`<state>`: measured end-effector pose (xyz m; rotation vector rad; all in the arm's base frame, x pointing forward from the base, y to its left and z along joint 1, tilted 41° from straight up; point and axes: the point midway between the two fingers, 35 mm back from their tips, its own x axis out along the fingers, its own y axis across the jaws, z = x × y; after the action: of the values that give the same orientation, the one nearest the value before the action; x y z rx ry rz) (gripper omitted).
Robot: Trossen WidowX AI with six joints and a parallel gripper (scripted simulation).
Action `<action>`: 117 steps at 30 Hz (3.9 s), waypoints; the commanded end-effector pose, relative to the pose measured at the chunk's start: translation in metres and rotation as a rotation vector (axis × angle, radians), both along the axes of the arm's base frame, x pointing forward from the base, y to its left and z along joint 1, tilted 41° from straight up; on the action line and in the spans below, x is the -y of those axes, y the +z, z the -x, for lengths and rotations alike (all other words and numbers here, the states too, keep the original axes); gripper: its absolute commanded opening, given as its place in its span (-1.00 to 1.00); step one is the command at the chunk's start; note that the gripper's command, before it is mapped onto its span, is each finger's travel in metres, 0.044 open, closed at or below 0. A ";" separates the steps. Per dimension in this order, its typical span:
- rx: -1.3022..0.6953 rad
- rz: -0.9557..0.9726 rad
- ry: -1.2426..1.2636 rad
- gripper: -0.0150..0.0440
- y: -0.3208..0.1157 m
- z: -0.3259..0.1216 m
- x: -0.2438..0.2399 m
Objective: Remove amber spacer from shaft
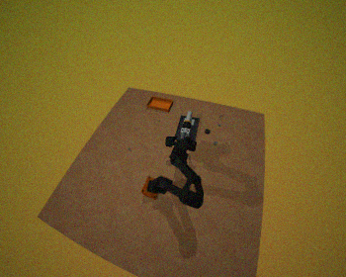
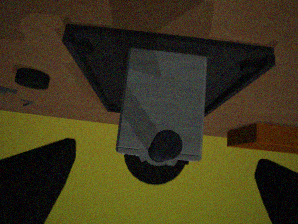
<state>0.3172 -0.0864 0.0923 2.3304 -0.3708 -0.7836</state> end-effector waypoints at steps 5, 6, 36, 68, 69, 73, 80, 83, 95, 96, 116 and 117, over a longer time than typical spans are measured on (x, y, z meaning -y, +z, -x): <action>0.004 0.001 0.004 1.00 -0.003 -0.011 0.005; 0.004 0.001 0.004 1.00 -0.004 -0.012 0.006; 0.005 0.002 0.004 1.00 -0.013 -0.024 0.013; 0.006 0.002 0.004 1.00 -0.021 -0.038 0.021; 0.006 0.002 0.004 1.00 -0.021 -0.038 0.021; 0.006 0.002 0.004 1.00 -0.021 -0.038 0.021; 0.006 0.002 0.004 1.00 -0.021 -0.038 0.021; 0.006 0.002 0.004 1.00 -0.021 -0.038 0.021; 0.006 0.002 -0.001 0.20 -0.020 -0.038 0.021; 0.006 0.002 -0.001 0.11 -0.020 -0.038 0.021; 0.005 0.002 0.004 -0.49 -0.020 -0.033 0.021; 0.005 0.002 0.004 -0.49 -0.020 -0.032 0.021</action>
<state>0.3523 -0.1079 0.0727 2.3335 -0.3735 -0.7738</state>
